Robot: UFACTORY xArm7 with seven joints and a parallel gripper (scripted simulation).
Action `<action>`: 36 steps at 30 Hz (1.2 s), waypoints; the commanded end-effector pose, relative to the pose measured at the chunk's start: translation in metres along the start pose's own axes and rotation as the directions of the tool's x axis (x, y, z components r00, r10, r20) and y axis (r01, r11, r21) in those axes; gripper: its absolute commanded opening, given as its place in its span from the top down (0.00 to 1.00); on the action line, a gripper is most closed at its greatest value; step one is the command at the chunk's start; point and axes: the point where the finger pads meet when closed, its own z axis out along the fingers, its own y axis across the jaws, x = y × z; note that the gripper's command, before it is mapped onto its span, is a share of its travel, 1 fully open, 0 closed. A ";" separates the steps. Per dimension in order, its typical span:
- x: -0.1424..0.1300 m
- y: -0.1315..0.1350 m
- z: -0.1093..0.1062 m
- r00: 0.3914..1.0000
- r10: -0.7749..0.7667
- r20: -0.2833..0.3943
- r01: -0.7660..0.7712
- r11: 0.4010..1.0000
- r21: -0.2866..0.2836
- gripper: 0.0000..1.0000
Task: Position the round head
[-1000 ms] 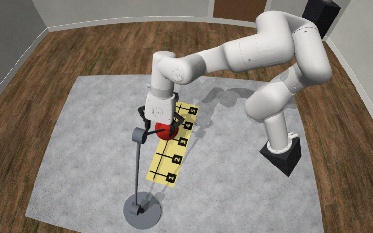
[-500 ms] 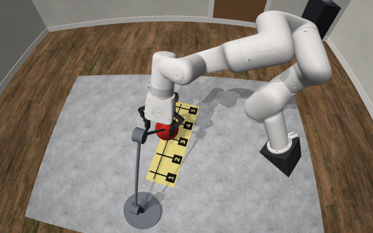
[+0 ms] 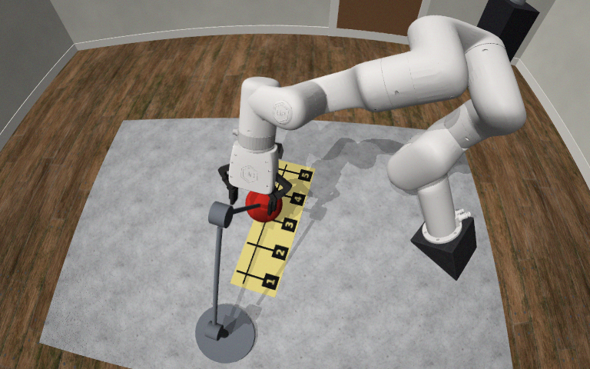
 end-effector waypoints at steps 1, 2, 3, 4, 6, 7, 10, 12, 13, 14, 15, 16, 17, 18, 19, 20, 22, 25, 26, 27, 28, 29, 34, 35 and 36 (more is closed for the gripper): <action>-0.001 -0.001 -0.023 1.000 -0.002 0.001 0.002 1.000 0.004 0.00; -0.001 -0.001 -0.027 1.000 -0.002 0.001 0.002 1.000 0.004 0.00; -0.001 -0.001 -0.031 1.000 -0.002 0.001 0.002 1.000 0.004 0.00; -0.001 -0.001 -0.036 1.000 -0.002 0.001 0.002 1.000 0.004 0.00; -0.001 -0.001 -0.044 1.000 -0.002 0.001 0.002 1.000 0.004 0.00; -0.001 -0.001 -0.049 1.000 -0.002 0.001 0.002 1.000 0.004 0.00; -0.001 -0.001 -0.057 1.000 -0.002 0.001 0.002 1.000 0.004 0.00; -0.001 -0.001 -0.061 1.000 -0.002 0.001 0.002 1.000 0.004 0.00; -0.001 -0.001 -0.065 1.000 -0.002 0.001 0.002 1.000 0.004 0.00; -0.001 -0.001 -0.068 1.000 -0.002 0.001 0.002 1.000 0.004 0.00; -0.001 -0.001 -0.072 1.000 -0.002 0.001 0.002 1.000 0.004 0.00; -0.001 -0.001 -0.075 1.000 -0.002 0.001 0.002 1.000 0.005 0.00; -0.001 -0.001 -0.079 1.000 -0.002 0.001 0.002 1.000 0.005 0.00; -0.001 -0.001 -0.082 1.000 -0.002 0.001 0.002 1.000 0.005 0.00; -0.001 -0.001 -0.086 1.000 -0.002 0.001 0.002 1.000 0.005 0.00; -0.001 -0.001 -0.089 1.000 -0.002 0.001 0.002 1.000 0.005 0.00; -0.001 -0.001 -0.097 1.000 -0.002 0.001 0.002 1.000 0.006 0.00; -0.001 -0.001 -0.107 1.000 -0.002 0.001 0.002 1.000 0.006 0.00; -0.001 -0.001 -0.111 1.000 -0.002 0.001 0.002 1.000 0.006 0.00; -0.001 -0.001 -0.111 1.000 -0.002 0.001 0.002 1.000 0.006 0.00; -0.001 -0.001 -0.111 1.000 -0.002 0.001 0.002 1.000 0.006 0.00; -0.001 -0.001 -0.112 1.000 -0.002 0.001 0.002 1.000 0.006 0.00; -0.001 -0.001 -0.115 1.000 -0.002 0.001 0.002 1.000 0.007 0.00; -0.001 -0.001 -0.116 1.000 -0.002 0.001 0.002 1.000 0.007 0.00; -0.001 -0.001 -0.117 1.000 -0.002 0.001 0.002 1.000 0.007 0.00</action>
